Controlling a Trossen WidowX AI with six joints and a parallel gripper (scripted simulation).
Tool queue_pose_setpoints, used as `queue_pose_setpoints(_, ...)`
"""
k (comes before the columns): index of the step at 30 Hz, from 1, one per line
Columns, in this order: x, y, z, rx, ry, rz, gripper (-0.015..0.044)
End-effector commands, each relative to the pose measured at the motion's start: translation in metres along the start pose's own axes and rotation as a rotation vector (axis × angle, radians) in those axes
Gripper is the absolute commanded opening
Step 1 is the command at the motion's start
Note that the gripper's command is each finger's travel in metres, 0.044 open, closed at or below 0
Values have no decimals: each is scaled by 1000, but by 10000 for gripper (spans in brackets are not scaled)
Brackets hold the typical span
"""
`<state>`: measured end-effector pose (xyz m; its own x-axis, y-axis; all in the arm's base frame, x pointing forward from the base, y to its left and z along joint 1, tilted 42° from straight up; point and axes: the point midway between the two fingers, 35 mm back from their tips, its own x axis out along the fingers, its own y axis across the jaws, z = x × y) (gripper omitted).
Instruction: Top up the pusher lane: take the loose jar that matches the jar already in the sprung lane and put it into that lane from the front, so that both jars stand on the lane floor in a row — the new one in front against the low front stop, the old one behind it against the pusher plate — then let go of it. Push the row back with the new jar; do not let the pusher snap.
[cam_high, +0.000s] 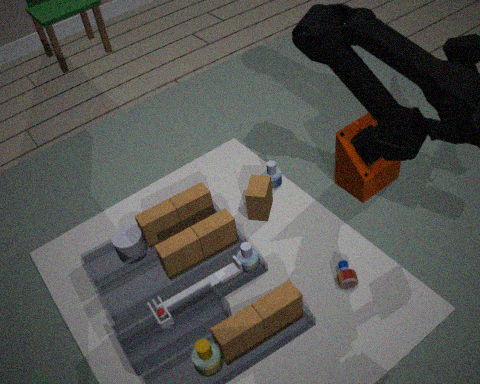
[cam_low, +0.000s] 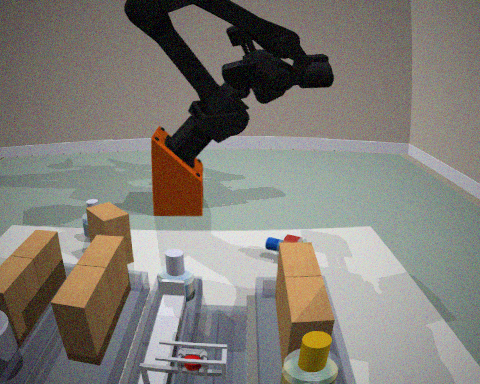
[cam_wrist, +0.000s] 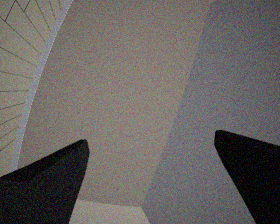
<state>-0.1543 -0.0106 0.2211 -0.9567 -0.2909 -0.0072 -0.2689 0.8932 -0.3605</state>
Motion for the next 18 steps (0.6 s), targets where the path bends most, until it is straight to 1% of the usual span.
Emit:
queue_pose_setpoints(1,0,2,-1,-6,1,10,426)
queue_pose_setpoints(2,-1,8,-3,-25,5,42,440)
queue_pose_setpoints(5,-11,41,-14,-129,10,217,440)
queue_pose_setpoints(8,-29,74,-22,-229,-11,399,440)
queue_pose_setpoints(13,-72,120,-29,-362,-100,671,440)
queue_pose_setpoints(18,-128,151,-27,-452,-239,901,440)
